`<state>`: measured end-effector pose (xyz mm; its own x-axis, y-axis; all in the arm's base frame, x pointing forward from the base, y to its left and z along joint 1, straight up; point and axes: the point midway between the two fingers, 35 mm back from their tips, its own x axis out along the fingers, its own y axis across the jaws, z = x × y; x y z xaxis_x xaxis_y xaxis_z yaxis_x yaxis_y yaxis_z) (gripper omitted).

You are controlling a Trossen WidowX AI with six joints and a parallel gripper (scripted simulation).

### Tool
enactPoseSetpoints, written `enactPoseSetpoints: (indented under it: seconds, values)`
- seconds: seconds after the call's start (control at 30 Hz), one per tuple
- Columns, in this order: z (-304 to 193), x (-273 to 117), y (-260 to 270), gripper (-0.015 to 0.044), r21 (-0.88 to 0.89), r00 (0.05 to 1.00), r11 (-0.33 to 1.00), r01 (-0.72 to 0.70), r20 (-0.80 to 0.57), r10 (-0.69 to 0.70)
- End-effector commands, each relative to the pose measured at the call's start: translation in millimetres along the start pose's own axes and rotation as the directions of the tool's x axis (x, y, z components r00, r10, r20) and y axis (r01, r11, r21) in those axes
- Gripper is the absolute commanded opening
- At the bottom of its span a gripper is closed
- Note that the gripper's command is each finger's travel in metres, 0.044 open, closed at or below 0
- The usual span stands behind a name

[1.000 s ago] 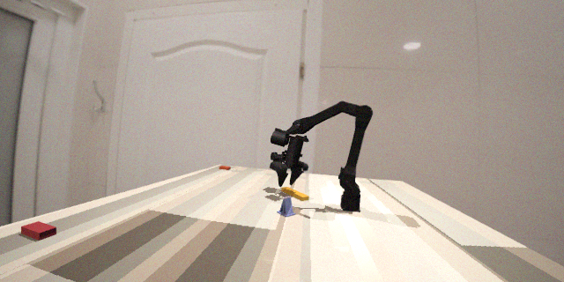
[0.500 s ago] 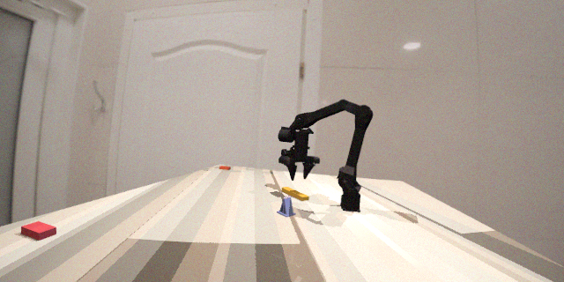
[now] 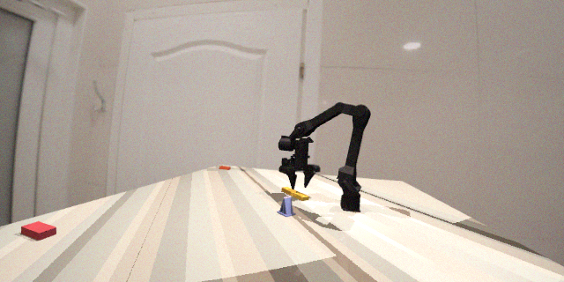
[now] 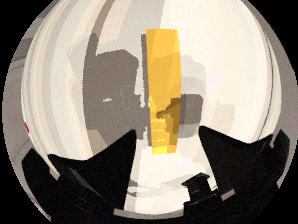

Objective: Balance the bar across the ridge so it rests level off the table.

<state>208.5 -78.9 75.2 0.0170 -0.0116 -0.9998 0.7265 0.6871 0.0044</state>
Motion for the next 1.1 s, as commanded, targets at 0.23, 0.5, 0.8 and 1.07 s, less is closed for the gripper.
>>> enactPoseSetpoints:
  seconds: [0.23,0.5,0.8,1.07]
  values:
    - [0.3,13.4,0.9,0.0315,0.004,1.0,1.0,-0.004,-0.002,0.004]
    - [0.1,26.5,0.9,0.0315,0.004,1.0,1.0,-0.004,-0.002,0.004]
    - [-0.1,30.5,0.8,0.0315,0.004,1.0,1.0,-0.004,-0.002,0.004]
    - [-0.1,30.5,0.8,0.0315,0.004,1.0,1.0,-0.004,-0.002,0.004]
